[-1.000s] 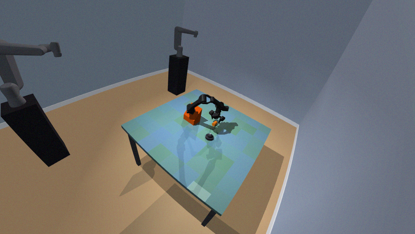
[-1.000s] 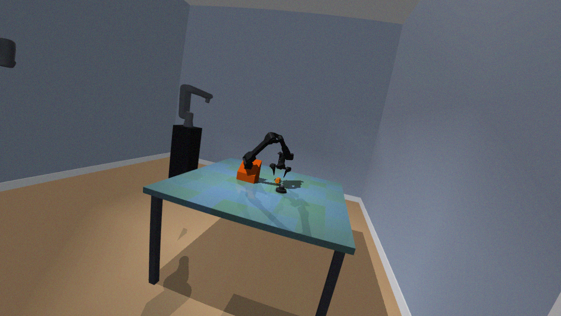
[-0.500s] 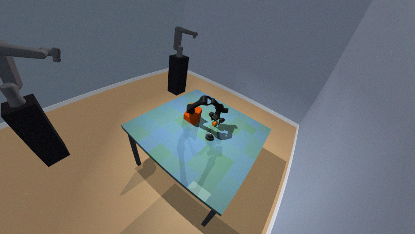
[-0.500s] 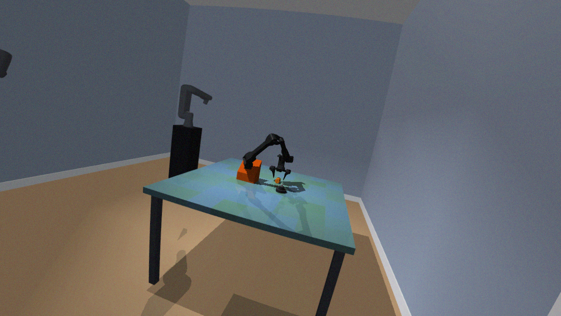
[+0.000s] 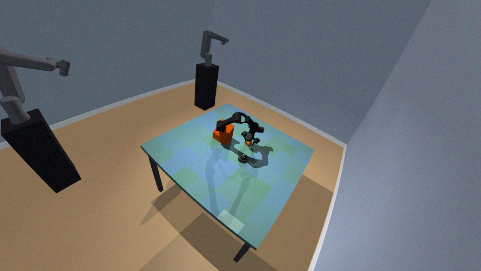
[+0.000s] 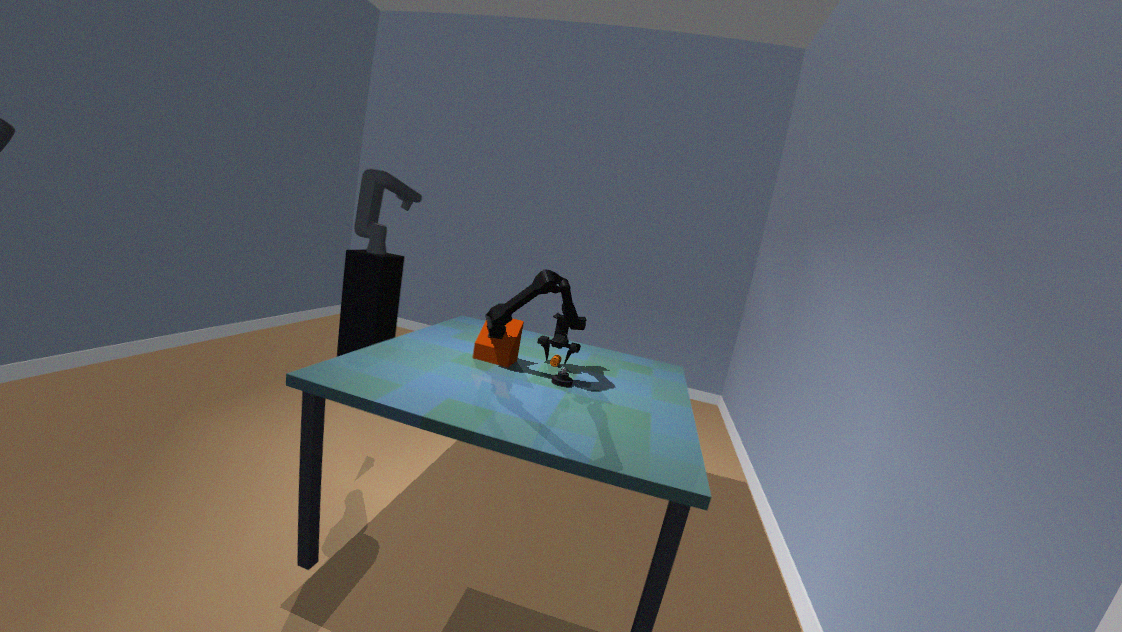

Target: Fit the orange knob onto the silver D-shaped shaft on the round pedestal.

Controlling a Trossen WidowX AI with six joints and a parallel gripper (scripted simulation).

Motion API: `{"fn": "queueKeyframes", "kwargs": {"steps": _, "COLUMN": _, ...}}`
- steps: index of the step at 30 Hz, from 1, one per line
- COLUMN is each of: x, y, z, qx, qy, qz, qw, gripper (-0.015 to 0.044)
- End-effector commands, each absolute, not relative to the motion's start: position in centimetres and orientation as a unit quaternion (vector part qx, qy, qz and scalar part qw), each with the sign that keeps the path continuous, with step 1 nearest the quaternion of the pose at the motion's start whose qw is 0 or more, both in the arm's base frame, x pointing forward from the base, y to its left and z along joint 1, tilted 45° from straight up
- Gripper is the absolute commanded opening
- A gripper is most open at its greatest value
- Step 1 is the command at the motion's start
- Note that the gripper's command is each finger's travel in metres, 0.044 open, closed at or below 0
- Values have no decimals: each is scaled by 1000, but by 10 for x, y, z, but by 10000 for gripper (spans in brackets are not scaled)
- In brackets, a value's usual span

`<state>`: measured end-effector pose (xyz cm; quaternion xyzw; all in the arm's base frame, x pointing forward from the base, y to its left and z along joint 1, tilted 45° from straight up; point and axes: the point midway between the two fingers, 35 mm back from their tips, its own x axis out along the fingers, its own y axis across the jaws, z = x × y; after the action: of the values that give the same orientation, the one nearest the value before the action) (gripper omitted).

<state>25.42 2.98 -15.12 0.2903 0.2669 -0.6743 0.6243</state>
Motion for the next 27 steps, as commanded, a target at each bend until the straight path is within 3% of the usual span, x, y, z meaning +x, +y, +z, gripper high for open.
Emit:
{"fn": "queueKeyframes", "kwargs": {"steps": 1, "x": 253, "y": 27, "z": -152, "qx": 287, "qy": 267, "qz": -675, "qw": 626, "gripper": 309}}
{"fn": "queueKeyframes", "kwargs": {"steps": 4, "x": 253, "y": 27, "z": -152, "qx": 287, "qy": 267, "qz": -675, "qw": 626, "gripper": 240}}
{"fn": "queueKeyframes", "kwargs": {"steps": 15, "x": 253, "y": 27, "z": -152, "qx": 287, "qy": 267, "qz": -675, "qw": 626, "gripper": 240}}
{"fn": "queueKeyframes", "kwargs": {"steps": 27, "x": 253, "y": 27, "z": -152, "qx": 287, "qy": 267, "qz": -675, "qw": 626, "gripper": 181}}
